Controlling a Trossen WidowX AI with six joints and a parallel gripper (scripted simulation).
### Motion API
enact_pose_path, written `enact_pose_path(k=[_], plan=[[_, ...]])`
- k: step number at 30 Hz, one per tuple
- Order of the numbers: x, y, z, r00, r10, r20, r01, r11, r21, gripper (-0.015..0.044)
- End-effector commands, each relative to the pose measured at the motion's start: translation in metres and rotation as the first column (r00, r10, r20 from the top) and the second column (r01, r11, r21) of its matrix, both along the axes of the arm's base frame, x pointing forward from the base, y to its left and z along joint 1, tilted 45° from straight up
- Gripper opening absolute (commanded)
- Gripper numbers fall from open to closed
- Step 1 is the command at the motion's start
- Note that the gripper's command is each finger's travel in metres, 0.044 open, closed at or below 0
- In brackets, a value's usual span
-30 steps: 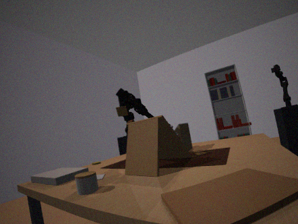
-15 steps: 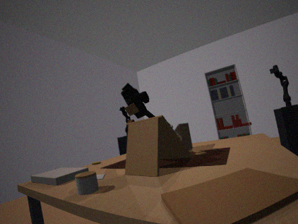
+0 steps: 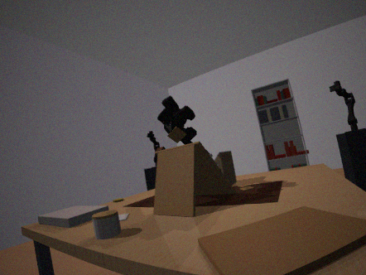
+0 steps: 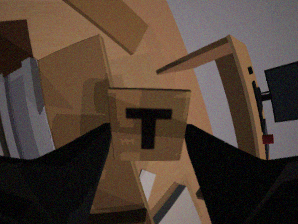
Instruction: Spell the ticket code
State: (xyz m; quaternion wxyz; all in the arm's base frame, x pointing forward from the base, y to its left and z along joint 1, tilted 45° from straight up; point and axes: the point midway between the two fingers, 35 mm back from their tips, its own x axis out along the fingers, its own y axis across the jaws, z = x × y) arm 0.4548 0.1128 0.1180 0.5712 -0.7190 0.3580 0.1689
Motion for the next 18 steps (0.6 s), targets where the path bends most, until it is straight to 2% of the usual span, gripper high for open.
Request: enact_pose_path(k=[1, 18], plan=[[-0.001, 0.011, -0.018, 0.995, -0.101, 0.015, 0.1, 0.993, 0.058, 0.0], [-0.013, 0.049, -0.083, 0.899, -0.431, 0.083, 0.399, 0.882, 0.251, 0.0]])
